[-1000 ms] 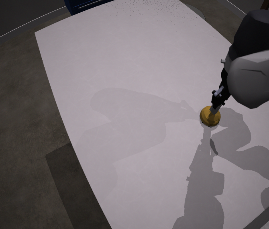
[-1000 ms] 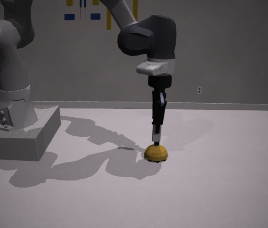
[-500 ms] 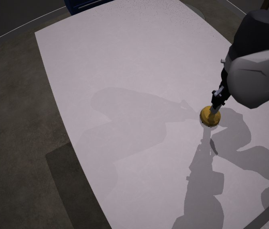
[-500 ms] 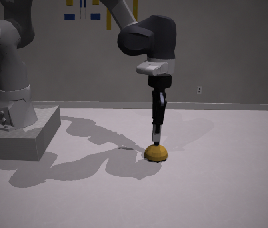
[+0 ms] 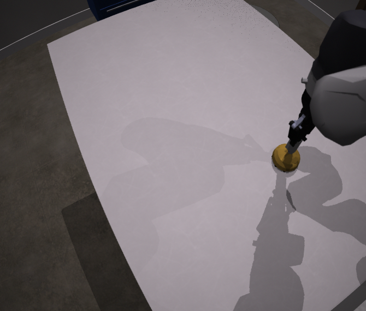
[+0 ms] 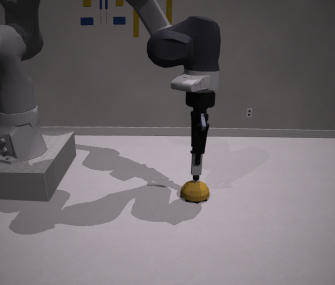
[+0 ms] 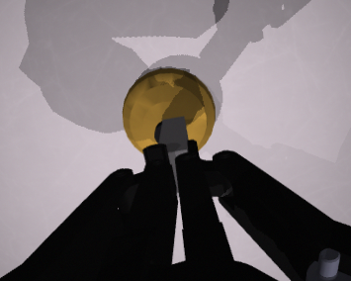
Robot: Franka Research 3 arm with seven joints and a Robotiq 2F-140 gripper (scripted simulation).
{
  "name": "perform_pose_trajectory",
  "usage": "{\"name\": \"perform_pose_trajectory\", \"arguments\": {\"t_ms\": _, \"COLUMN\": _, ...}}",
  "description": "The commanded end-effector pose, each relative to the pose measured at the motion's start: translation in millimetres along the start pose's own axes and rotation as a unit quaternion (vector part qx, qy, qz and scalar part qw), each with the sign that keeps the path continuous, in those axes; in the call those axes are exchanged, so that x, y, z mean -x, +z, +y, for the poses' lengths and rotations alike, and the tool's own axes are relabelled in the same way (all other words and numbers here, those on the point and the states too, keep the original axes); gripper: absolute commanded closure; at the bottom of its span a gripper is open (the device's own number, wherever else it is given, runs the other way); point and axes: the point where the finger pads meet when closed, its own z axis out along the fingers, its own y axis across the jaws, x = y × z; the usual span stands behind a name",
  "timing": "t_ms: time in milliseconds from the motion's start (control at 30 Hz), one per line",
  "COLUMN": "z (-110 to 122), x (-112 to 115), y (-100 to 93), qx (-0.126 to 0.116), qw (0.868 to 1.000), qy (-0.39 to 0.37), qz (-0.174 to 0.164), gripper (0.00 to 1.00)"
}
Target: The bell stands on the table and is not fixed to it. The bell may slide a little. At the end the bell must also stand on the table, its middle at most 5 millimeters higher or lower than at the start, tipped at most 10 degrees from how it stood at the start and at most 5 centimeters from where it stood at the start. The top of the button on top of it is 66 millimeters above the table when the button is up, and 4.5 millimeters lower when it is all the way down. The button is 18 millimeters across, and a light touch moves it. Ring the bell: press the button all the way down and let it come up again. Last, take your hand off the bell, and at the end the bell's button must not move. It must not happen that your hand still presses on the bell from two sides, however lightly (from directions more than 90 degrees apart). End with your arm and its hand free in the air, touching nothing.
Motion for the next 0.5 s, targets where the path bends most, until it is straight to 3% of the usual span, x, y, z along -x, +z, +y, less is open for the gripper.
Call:
{"name": "perform_pose_trajectory", "arguments": {"t_ms": 0, "z": 0, "x": -1, "y": -3.6, "qx": 0.000, "qw": 1.000, "qy": 0.003, "qz": 0.002, "gripper": 1.00}}
{"name": "perform_pose_trajectory", "arguments": {"t_ms": 467, "z": 0, "x": -1, "y": -41.1, "qx": 0.000, "qw": 1.000, "qy": 0.003, "qz": 0.002, "gripper": 1.00}}
